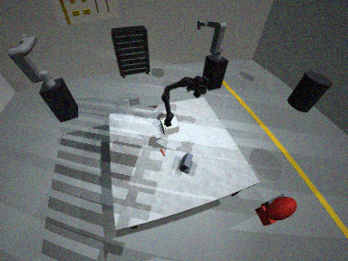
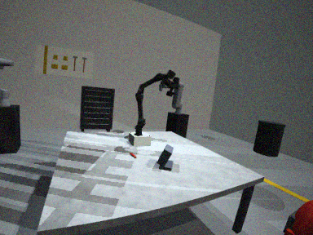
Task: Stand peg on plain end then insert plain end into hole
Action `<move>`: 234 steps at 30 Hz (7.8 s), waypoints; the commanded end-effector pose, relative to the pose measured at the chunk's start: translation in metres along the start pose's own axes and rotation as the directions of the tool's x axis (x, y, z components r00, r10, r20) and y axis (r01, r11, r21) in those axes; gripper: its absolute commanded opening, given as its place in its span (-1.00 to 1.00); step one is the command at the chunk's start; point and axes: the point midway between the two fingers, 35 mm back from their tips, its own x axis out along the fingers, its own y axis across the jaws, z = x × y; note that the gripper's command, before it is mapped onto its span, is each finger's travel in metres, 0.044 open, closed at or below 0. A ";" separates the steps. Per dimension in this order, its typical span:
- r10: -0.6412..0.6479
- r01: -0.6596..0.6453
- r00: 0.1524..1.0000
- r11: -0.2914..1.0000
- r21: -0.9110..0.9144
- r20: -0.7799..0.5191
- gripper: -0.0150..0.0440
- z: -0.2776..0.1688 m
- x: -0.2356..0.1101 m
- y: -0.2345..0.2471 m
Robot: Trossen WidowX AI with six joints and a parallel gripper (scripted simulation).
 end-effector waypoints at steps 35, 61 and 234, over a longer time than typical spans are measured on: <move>-0.671 0.754 0.524 0.652 0.081 0.526 1.00 0.260 -0.173 -0.321; -0.943 0.944 0.317 0.324 0.058 0.102 1.00 0.147 -0.302 -0.558; -0.615 0.944 0.165 0.326 0.058 0.771 -0.33 0.104 -0.286 -0.597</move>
